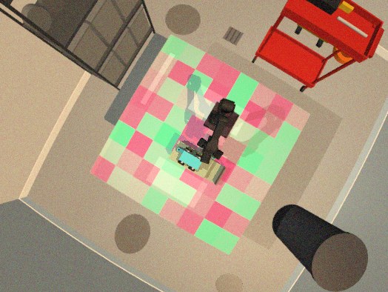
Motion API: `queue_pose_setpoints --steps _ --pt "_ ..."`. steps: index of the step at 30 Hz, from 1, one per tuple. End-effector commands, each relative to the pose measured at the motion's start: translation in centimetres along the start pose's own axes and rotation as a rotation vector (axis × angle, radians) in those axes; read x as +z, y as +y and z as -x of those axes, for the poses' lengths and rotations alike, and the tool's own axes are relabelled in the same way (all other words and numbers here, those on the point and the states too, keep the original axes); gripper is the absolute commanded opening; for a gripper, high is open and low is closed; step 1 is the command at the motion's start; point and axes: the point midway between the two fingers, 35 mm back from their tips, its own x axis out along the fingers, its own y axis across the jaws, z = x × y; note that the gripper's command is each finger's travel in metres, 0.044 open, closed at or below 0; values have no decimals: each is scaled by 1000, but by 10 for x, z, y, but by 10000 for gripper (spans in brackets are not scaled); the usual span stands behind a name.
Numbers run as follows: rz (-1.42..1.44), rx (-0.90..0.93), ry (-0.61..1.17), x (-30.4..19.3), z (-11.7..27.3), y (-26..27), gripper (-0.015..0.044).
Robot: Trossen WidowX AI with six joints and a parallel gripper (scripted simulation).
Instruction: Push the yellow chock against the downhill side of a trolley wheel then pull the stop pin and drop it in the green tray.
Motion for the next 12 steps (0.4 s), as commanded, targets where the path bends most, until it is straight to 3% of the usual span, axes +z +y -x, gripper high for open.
queue_pose_setpoints --steps 1,12 --pt "2 -7 5 -1 15 -3 440" --pt "2 -6 5 -1 44 -8 440"
